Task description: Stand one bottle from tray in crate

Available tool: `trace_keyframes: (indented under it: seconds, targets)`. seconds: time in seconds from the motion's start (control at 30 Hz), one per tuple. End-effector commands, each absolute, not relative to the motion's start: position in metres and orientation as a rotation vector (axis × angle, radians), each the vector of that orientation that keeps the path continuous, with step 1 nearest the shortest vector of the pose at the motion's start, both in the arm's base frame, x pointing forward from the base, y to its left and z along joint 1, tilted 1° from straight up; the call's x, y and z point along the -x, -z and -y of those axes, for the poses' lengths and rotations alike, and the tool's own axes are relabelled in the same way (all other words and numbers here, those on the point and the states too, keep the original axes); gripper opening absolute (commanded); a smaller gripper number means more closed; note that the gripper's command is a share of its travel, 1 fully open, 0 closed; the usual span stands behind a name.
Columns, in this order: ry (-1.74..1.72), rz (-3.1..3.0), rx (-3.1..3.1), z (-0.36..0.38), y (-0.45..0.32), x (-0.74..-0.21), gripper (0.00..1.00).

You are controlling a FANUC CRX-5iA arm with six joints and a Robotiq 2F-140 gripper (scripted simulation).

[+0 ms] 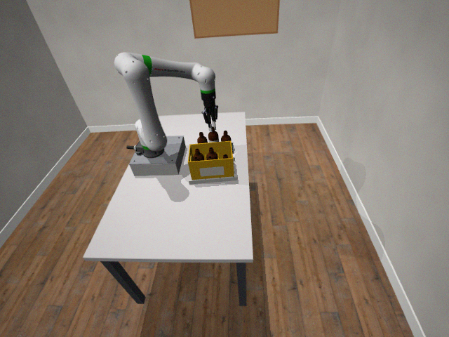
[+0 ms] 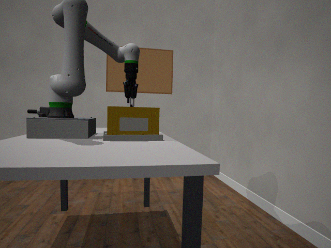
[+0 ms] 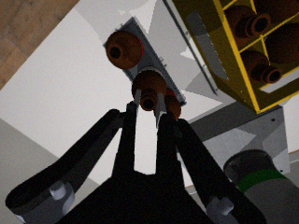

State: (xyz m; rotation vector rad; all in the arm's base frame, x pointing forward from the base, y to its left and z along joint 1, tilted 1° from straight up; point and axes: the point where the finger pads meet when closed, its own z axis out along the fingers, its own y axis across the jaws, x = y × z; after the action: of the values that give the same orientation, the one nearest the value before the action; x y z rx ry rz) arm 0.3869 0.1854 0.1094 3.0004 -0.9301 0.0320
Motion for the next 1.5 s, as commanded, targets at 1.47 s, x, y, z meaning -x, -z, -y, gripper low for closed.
trace_keyframes:
  seconds: [1.47]
  targets:
    - [-0.033,0.93,-3.001,-0.186,-0.135,-0.387,0.0]
